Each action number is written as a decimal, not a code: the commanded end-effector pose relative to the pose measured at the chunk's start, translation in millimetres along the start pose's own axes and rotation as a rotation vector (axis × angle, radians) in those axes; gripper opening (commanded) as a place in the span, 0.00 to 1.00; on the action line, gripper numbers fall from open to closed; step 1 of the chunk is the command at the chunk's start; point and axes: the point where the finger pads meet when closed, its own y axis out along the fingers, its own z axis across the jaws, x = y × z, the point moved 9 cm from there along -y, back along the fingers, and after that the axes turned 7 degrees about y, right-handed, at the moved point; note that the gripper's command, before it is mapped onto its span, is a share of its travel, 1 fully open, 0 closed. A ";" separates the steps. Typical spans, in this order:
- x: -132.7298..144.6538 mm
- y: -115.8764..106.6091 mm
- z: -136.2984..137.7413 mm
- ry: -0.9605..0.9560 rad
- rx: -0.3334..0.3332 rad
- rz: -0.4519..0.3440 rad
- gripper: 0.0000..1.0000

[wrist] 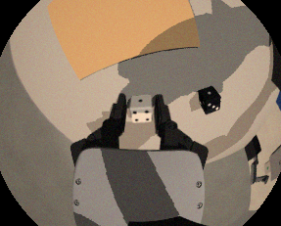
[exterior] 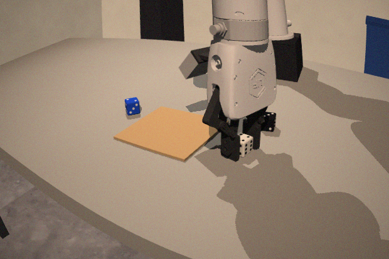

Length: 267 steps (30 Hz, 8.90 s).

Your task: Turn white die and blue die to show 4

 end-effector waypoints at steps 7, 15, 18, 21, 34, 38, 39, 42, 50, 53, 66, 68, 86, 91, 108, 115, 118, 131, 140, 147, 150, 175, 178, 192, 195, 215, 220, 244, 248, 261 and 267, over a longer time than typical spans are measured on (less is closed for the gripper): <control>0.7 -1.1 -0.9 0.000 -0.003 -0.002 0.42; 0.7 -1.1 -0.9 0.000 -0.003 -0.002 0.42; 0.7 -1.1 -0.9 0.000 -0.003 -0.002 0.42; 0.7 -1.1 -0.9 0.000 -0.003 -0.002 0.42; 0.7 -1.1 -0.9 0.000 -0.003 -0.002 0.21; 0.7 -1.1 -0.9 0.000 -0.003 -0.002 0.21; 0.7 -1.1 -0.9 0.000 -0.003 -0.002 0.21; 0.7 -1.1 -0.9 0.000 -0.003 -0.002 0.21; 0.7 -1.1 -0.9 0.000 -0.003 -0.002 0.21; 0.7 -1.1 -0.9 0.000 -0.003 -0.002 0.21; 0.7 -1.5 -0.9 0.000 -0.003 -0.002 0.21; 0.7 -4.4 -0.9 0.000 -0.003 -0.002 0.21; 0.5 -97.3 -0.7 0.000 -0.003 -0.002 0.21; 0.5 -101.1 -0.6 0.000 -0.003 -0.002 0.21; -88.6 -104.5 -12.4 -0.154 -0.003 -0.002 0.21; -133.5 -104.8 -9.4 -0.235 -0.003 -0.001 0.21; -133.5 -104.8 -9.4 -0.235 -0.003 -0.001 0.21; -133.6 -101.1 -9.6 -0.236 -0.003 -0.002 0.21; -133.9 -78.8 -9.9 -0.236 -0.003 -0.002 0.21; -134.3 -44.8 -10.5 -0.236 -0.003 -0.002 0.21; -134.4 -35.6 -10.7 -0.236 -0.003 -0.002 0.21; -134.7 -9.3 -11.1 -0.236 -0.003 -0.002 0.21; -134.7 -9.3 -11.1 -0.236 -0.003 -0.002 0.21; -134.7 -9.3 -11.1 -0.236 -0.003 -0.002 0.21; -134.7 -9.3 -11.1 -0.236 -0.003 -0.002 0.21; -135.4 -9.3 -11.4 -0.236 -0.003 -0.002 0.21; -135.5 -9.3 -11.4 -0.235 -0.003 -0.002 0.21; -135.5 -8.8 -11.4 -0.235 -0.003 -0.002 0.21; -135.5 -7.8 -11.4 -0.235 -0.003 -0.002 0.21; -135.5 -5.0 -11.4 -0.235 -0.003 -0.002 0.21; -135.5 -5.0 -11.4 -0.235 -0.003 -0.002 0.21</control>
